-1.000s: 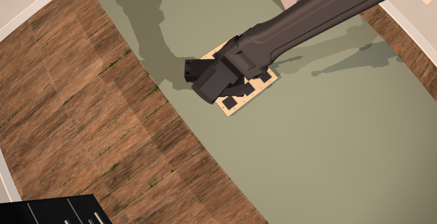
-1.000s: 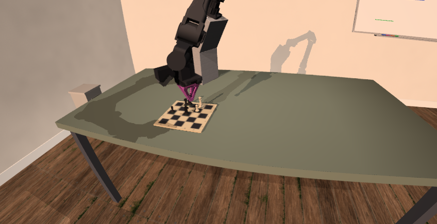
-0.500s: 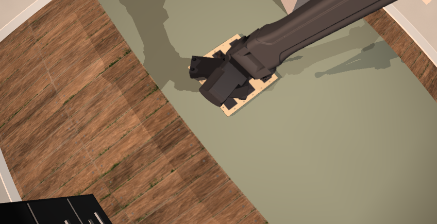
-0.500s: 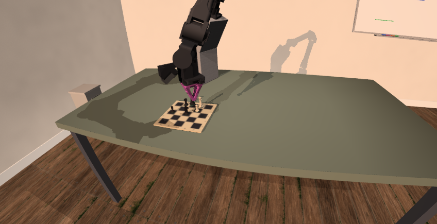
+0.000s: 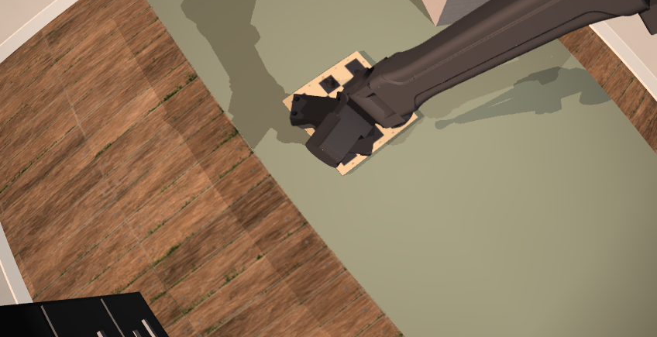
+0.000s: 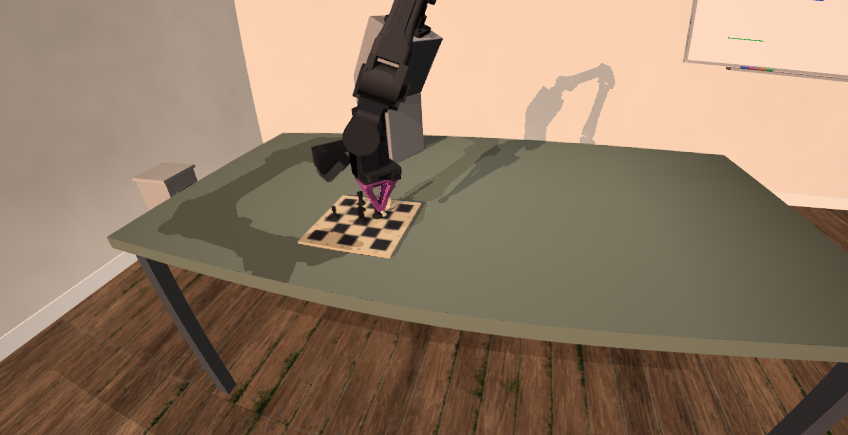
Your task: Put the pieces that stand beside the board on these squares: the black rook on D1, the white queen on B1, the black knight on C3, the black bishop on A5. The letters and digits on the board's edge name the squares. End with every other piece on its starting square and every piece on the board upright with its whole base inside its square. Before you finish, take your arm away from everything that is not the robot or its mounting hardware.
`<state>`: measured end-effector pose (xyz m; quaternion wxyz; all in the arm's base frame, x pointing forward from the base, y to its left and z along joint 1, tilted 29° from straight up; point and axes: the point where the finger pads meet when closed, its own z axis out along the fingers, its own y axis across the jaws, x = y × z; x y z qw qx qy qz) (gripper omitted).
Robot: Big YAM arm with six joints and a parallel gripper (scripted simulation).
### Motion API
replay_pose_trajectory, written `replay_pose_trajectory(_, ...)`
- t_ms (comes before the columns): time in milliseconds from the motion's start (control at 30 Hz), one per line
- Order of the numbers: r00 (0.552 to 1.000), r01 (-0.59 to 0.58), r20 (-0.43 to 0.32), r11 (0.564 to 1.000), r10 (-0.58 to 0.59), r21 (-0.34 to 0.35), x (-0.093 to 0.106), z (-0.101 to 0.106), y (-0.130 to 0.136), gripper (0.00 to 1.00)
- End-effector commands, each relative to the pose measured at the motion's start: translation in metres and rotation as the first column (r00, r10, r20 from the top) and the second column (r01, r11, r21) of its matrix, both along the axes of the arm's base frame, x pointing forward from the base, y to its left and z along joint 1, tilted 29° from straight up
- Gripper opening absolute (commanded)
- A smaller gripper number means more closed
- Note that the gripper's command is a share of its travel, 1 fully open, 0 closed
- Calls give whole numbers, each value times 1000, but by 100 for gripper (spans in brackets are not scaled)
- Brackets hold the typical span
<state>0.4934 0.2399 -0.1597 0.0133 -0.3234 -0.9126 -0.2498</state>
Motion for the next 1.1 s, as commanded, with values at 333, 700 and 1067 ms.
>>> replay_pose_trajectory(333, 1000, 18, 16, 1000, -18, 8, 18, -44, 26, 0)
replay_pose_trajectory(700, 1000, 20, 16, 1000, -20, 8, 19, -46, 28, 0)
replay_pose_trajectory(1067, 1000, 19, 16, 1000, -19, 8, 19, -46, 28, 0)
